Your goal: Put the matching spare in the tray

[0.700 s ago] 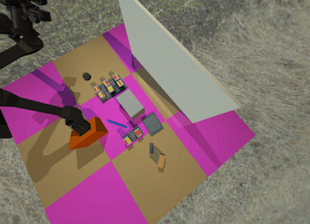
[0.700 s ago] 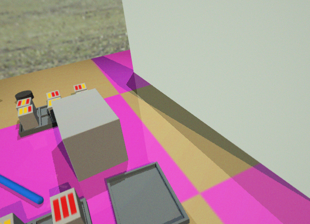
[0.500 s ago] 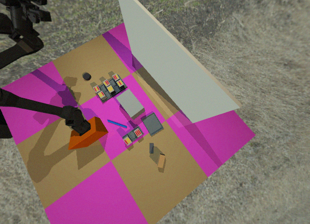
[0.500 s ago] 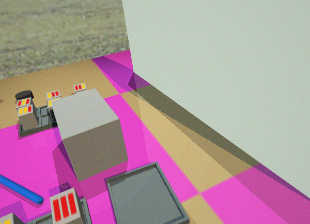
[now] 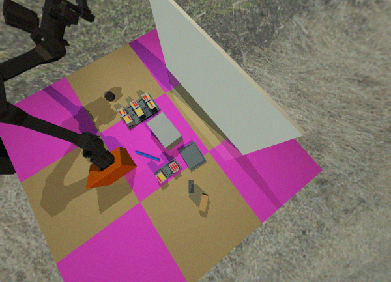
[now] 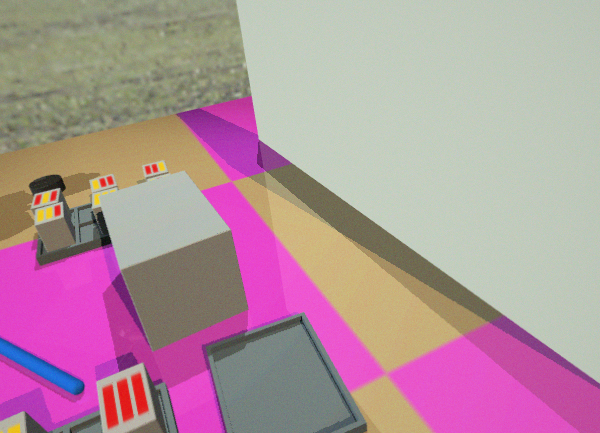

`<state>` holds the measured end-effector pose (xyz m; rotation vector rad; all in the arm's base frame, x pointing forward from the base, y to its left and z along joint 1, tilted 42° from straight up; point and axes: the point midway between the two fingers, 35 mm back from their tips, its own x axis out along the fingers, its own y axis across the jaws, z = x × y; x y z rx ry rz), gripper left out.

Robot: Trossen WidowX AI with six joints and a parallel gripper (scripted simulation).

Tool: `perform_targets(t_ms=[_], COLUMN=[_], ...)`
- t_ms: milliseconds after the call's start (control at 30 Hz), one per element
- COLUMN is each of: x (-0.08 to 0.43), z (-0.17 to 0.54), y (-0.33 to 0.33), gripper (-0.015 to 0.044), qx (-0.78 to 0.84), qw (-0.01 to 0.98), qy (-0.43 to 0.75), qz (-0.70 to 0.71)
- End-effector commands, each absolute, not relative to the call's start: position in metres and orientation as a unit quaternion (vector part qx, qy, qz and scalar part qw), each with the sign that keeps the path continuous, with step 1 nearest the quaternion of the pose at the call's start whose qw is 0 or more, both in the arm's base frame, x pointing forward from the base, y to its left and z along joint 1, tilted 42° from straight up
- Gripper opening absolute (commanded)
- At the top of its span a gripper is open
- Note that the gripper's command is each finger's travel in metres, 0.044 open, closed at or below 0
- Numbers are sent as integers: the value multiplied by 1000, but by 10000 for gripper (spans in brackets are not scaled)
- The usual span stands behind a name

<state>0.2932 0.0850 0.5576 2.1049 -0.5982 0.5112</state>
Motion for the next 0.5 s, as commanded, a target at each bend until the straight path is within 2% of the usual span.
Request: perform_targets(t_ms=[0, 267, 467], x=[334, 410, 452], z=[536, 462, 383], y=[99, 112, 104], gripper=[440, 440, 440], qx=[773, 570, 380], qw=[578, 816, 923], qy=[-210, -85, 62], qz=[154, 56, 10])
